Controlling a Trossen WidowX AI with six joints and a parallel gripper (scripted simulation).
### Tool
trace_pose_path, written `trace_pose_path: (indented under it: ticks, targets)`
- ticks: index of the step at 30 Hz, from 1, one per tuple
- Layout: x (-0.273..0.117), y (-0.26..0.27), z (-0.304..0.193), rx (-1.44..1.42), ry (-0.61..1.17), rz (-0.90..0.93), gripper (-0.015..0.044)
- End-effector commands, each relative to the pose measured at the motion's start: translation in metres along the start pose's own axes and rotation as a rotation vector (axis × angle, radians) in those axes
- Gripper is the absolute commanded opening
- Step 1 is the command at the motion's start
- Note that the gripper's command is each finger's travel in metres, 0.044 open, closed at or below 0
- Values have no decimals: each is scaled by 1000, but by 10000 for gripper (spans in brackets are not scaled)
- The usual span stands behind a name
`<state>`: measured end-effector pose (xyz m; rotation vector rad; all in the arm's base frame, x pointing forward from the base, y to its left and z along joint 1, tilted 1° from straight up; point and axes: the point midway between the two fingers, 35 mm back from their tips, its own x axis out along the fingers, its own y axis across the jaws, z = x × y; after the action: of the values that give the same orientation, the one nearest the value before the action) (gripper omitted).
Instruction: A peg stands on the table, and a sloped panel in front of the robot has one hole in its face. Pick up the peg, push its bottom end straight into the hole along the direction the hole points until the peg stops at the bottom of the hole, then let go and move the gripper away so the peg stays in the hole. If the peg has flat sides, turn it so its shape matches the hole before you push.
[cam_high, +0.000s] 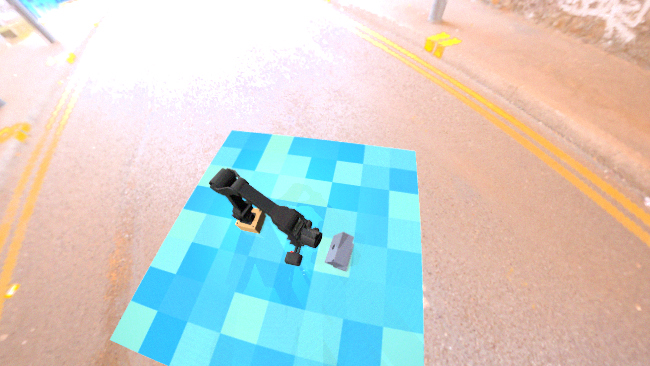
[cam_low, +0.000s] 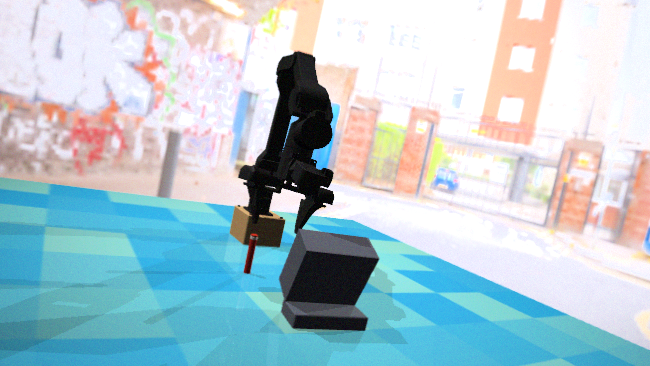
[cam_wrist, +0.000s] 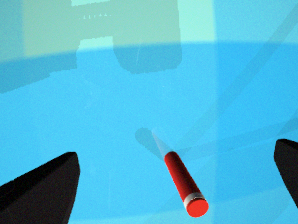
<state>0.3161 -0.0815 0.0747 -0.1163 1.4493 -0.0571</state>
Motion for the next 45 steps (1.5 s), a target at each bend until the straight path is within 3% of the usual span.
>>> trace_pose_path:
  ticks: [1,12,45]
  targets:
    - [2,-7,-15,38,30,35,440]
    - [6,-23,-49,147,94,113,440]
    - [54,-17,-53,149,95,115,440]
